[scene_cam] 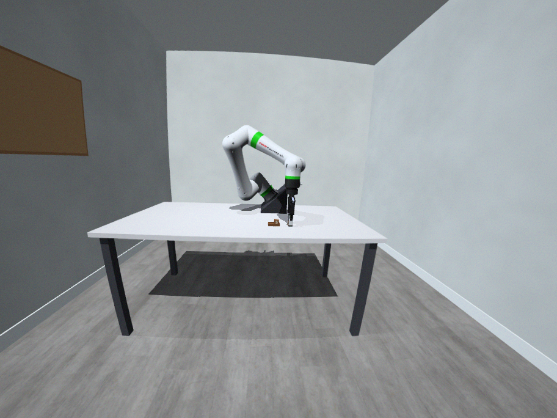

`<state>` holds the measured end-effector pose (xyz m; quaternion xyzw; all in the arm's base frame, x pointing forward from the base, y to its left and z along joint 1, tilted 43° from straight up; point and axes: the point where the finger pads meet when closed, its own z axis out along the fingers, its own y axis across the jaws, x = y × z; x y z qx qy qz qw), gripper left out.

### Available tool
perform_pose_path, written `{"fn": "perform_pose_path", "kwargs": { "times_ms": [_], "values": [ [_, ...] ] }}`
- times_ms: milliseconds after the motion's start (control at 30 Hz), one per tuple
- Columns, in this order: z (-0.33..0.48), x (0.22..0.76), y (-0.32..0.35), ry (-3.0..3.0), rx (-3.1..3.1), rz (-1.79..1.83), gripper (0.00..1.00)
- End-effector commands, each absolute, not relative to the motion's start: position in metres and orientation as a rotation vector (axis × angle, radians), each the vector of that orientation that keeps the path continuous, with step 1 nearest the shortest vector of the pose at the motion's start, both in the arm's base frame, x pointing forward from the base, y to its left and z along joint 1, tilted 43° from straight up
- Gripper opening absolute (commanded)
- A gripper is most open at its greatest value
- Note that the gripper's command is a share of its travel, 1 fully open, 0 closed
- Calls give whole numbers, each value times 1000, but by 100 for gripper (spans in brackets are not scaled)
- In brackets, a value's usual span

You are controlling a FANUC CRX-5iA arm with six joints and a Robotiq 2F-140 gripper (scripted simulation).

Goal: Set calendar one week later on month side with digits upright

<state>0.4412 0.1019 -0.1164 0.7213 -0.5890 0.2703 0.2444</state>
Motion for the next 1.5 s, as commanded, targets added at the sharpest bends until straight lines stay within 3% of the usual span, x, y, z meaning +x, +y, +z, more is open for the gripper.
{"fn": "perform_pose_path", "kwargs": {
  "times_ms": [0,800,833,1467],
  "values": [
    [-116,441,102,-1609,1970,738,28],
    [-116,441,102,-1609,1970,738,28],
    [-116,441,102,-1609,1970,738,16],
    [-116,441,102,-1609,1970,738,16]
  ]
}}
